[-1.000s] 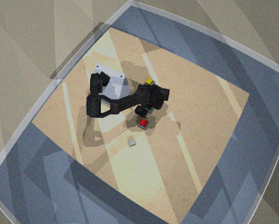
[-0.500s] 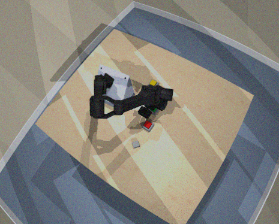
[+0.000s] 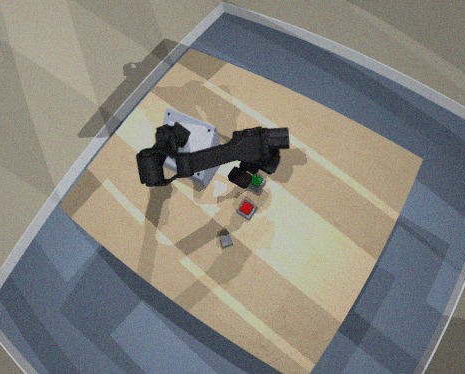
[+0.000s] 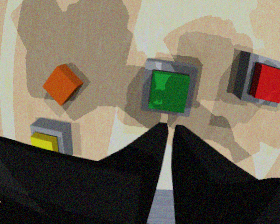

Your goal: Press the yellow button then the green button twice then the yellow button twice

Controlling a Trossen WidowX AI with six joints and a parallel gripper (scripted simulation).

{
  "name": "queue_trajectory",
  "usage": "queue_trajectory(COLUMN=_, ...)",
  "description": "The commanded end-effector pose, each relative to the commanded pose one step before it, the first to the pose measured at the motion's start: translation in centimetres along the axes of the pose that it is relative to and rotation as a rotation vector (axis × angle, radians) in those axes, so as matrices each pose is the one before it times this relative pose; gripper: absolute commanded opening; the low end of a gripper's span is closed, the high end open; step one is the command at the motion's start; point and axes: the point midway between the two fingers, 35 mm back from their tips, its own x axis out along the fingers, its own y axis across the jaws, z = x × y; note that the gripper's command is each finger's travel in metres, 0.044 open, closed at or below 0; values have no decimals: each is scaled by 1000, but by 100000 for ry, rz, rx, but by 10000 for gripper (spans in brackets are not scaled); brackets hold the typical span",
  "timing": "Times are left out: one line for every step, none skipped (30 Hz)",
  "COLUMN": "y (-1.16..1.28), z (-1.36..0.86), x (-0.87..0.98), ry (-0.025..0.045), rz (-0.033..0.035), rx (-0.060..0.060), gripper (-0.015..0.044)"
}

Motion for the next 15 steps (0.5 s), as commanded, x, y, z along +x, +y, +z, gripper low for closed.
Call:
queue_trajectory(y=-158, z=-25, x=-1400, ry=371, rz=214, rx=816, gripper=20)
queue_trajectory(y=0, z=0, x=0, ry=0, rz=0, rx=0, gripper=20)
queue_trajectory(y=0, z=0, x=0, ry=0, rz=0, rx=0, gripper=20)
queue_trajectory(y=301, z=-89, x=-37, ry=-30, rz=166, rx=-35, gripper=20)
queue_trajectory(y=893, z=-287, x=-104, ry=-74, rz=468, rx=-101, gripper=20)
queue_trajectory(y=1460, z=-541, x=-150, ry=-76, rz=674, rx=-153, gripper=20)
queue_trajectory(y=1750, z=-772, x=-139, ry=-24, rz=646, rx=-158, gripper=20)
queue_trajectory(y=1682, z=-881, x=-85, ry=35, rz=435, rx=-115, gripper=20)
queue_trajectory(y=1602, z=-981, x=-28, ry=75, rz=220, rx=-65, gripper=20)
queue_trajectory(y=1325, z=-929, x=23, ry=81, rz=17, rx=-9, gripper=20)
queue_trajectory(y=1109, z=-871, x=58, ry=73, rz=-120, rx=33, gripper=20)
queue_trajectory(y=1136, z=-995, x=103, ry=69, rz=-272, rx=84, gripper=20)
queue_trajectory(y=1100, z=-1079, x=151, ry=49, rz=-434, rx=144, gripper=20)
queue_trajectory(y=809, z=-879, x=151, ry=14, rz=-448, rx=157, gripper=20)
queue_trajectory(y=397, z=-462, x=88, ry=-3, rz=-267, rx=97, gripper=20)
